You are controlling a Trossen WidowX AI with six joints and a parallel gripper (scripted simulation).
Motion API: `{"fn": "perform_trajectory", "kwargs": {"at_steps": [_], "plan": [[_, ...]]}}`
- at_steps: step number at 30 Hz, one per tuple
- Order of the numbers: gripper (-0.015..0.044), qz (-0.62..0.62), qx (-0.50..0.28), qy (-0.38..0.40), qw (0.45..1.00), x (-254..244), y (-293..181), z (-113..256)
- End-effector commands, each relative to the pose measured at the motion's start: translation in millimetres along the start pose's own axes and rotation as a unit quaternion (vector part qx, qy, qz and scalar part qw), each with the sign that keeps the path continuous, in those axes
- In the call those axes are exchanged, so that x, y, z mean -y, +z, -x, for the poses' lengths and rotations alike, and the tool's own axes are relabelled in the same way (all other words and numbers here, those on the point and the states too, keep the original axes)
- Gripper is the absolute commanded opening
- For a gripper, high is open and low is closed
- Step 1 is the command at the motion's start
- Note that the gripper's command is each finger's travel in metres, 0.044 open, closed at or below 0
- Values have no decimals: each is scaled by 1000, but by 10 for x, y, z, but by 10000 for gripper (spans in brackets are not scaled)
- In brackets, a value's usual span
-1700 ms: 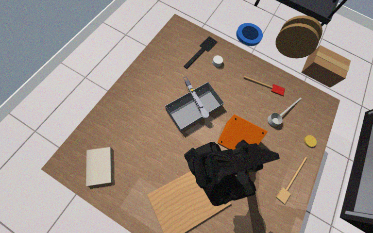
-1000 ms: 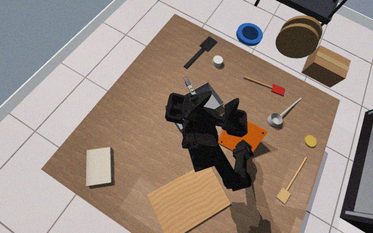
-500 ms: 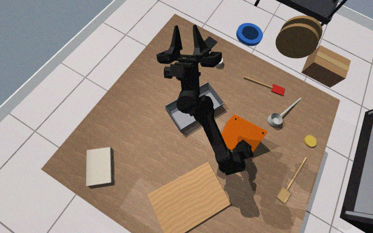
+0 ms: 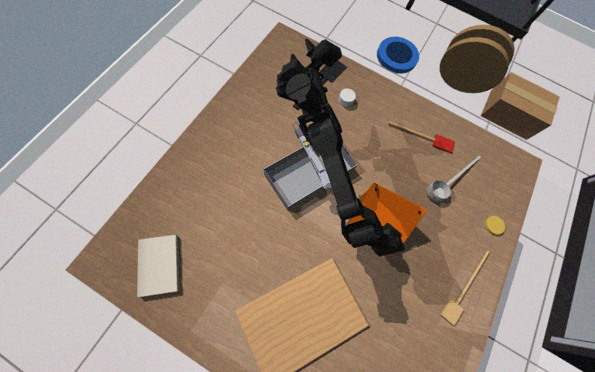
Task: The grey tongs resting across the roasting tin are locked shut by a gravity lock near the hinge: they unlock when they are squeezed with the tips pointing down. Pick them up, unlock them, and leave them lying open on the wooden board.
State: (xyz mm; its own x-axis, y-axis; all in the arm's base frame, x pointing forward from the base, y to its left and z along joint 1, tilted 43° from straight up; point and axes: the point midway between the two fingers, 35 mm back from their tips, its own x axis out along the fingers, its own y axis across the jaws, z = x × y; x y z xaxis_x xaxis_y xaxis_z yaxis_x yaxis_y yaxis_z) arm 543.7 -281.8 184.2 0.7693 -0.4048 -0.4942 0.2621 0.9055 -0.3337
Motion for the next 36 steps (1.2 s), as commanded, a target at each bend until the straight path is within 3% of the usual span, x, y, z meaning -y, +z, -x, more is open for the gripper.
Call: {"fn": "perform_trajectory", "kwargs": {"at_steps": [1, 6, 11, 14, 17, 21, 36], "plan": [[260, -15, -88, 101, 991, -356, -587, -192], [260, -59, -198, 225, 952, -817, -1311, -210], [260, -134, -313, 355, 871, -1292, -1982, 10], [260, -207, -384, 429, 791, -1569, -2300, 256], [260, -308, -453, 492, 677, -1812, -2507, 560], [260, -431, -509, 523, 530, -1968, -2562, 814], [260, -437, -512, 524, 522, -2000, -2514, 831]]}}
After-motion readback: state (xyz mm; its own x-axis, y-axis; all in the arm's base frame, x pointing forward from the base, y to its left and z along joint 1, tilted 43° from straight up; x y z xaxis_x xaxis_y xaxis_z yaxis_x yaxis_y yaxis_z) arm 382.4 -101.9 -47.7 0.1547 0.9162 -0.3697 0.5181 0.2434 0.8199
